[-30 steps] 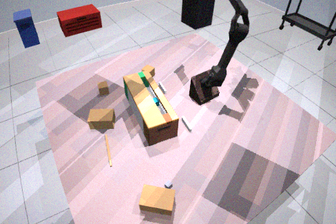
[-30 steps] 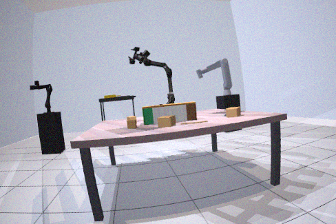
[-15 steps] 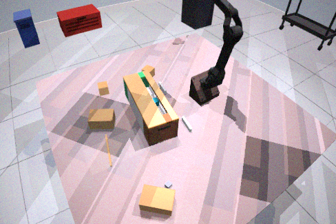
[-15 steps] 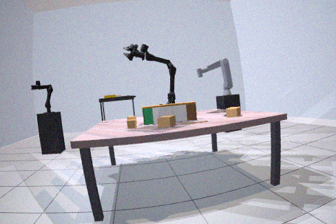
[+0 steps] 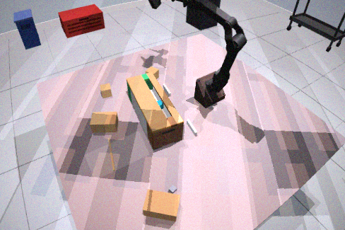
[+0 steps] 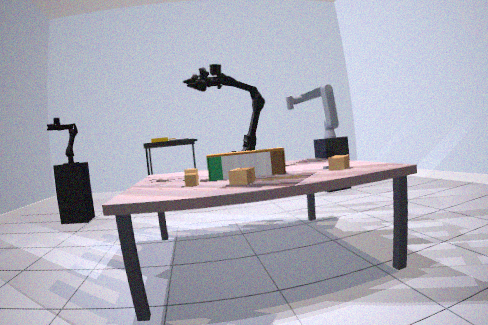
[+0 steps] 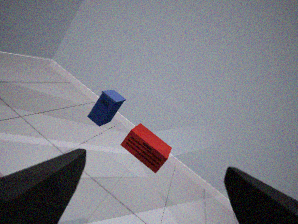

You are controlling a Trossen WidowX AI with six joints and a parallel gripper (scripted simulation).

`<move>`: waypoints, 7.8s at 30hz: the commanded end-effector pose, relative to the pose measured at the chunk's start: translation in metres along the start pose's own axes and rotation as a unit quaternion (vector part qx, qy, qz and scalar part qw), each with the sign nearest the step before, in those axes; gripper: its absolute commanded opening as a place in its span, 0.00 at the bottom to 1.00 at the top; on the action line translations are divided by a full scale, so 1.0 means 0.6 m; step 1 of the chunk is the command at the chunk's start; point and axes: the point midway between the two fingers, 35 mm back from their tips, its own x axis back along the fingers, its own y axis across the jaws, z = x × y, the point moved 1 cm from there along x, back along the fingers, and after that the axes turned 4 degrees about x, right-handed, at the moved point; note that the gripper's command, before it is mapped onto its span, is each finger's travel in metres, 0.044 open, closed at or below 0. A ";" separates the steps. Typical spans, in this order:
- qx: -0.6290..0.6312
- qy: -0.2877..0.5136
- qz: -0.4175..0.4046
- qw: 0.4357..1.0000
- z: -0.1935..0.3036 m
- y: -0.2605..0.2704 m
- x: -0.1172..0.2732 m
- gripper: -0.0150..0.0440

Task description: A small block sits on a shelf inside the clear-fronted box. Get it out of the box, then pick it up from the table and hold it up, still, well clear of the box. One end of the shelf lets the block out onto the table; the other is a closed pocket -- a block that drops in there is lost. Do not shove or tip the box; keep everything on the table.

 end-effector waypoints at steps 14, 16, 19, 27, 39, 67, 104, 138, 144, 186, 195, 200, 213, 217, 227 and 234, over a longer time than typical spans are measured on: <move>0.526 0.064 -0.333 0.780 0.141 0.410 0.166 0.93; 0.575 0.059 -0.370 0.727 0.166 0.443 0.198 0.93; 0.639 0.047 -0.423 0.641 0.207 0.486 0.248 0.93; 0.747 -0.002 -0.544 0.382 0.318 0.553 0.393 0.93; 0.761 -0.019 -0.573 0.304 0.349 0.560 0.435 0.93; 0.761 -0.020 -0.572 0.304 0.400 0.600 0.431 0.93; 0.763 -0.022 -0.571 0.303 0.451 0.612 0.389 0.93; 0.764 -0.022 -0.570 0.303 0.469 0.575 0.285 0.93; 0.763 -0.022 -0.570 0.303 0.466 0.582 0.301 0.93; 0.764 -0.022 -0.570 0.303 0.470 0.573 0.271 0.93; 0.764 -0.022 -0.569 0.303 0.472 0.569 0.259 0.93; 0.764 -0.022 -0.569 0.303 0.473 0.566 0.252 0.93; 0.764 -0.022 -0.569 0.303 0.476 0.558 0.231 0.93; 0.764 -0.022 -0.569 0.303 0.478 0.556 0.225 0.93; 0.764 -0.022 -0.569 0.303 0.480 0.550 0.210 0.93; 0.764 -0.022 -0.569 0.303 0.482 0.546 0.199 0.93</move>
